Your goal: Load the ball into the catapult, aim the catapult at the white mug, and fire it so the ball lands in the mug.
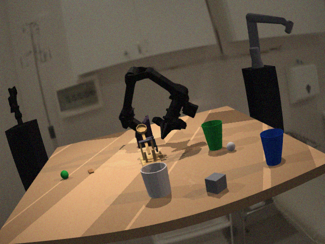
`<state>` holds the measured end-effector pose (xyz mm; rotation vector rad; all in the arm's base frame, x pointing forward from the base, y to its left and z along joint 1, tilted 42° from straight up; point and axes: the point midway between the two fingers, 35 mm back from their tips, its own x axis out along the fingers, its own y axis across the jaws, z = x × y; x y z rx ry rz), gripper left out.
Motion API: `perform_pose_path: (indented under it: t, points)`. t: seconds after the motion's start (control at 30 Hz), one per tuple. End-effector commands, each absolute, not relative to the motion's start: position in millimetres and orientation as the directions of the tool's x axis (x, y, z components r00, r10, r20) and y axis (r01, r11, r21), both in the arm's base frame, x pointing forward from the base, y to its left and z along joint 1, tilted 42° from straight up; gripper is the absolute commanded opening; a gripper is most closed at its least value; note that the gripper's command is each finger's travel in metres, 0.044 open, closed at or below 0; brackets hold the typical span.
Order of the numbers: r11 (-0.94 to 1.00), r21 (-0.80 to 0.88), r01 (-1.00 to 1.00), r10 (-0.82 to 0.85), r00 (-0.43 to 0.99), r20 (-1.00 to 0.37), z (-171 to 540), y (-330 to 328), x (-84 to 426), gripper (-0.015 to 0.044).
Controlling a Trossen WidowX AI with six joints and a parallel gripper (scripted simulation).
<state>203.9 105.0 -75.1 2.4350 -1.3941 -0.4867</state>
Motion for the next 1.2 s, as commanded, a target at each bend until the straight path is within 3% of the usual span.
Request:
perform_pose_path:
  t: [0.0, 0.1, 0.67, 1.17]
  points:
    - [-0.505, 0.423, -0.752, -0.858, 0.489, -0.155, -49, 158, 190, 0.0000]
    - [-0.505, 0.424, -0.751, -0.858, 0.489, -0.155, -47, 160, 189, 0.0000]
    - [-0.447, -0.008, -0.895, -0.826, 0.416, -0.381, -56, 183, 249, 0.0440]
    - [-0.206, -0.365, -0.908, -0.737, 0.389, -0.552, -37, 210, 316, 0.0440]
